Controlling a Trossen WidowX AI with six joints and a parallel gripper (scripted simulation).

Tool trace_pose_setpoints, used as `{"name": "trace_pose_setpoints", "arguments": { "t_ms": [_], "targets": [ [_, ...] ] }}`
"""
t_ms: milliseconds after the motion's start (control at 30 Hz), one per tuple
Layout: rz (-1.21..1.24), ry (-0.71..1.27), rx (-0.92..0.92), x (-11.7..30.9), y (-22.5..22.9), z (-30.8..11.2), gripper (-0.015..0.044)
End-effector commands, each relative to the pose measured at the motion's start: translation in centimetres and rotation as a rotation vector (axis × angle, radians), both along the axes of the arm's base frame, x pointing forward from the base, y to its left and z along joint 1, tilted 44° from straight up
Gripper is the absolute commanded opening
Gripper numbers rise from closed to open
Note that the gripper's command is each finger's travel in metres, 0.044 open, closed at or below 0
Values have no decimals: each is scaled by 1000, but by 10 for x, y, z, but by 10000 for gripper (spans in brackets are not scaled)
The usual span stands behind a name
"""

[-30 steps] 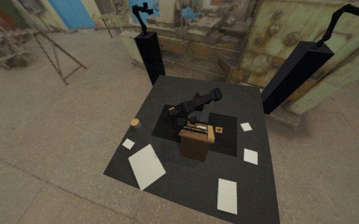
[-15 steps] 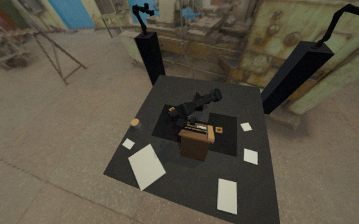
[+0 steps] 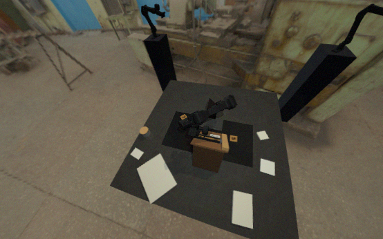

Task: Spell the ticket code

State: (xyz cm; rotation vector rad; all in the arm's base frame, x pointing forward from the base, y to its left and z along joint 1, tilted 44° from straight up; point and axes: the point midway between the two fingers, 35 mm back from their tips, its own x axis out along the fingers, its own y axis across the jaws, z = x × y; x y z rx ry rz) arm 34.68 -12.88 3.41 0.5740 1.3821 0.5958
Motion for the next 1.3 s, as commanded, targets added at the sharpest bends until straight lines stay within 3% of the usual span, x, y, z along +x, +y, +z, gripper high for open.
{"name": "trace_pose_setpoints", "arguments": {
  "t_ms": [0, 1267],
  "targets": [
    [-5, 0, 3, 2, 1, -2, 0],
    [-5, 0, 3, 5, 8, 3, 0]
  ]
}}
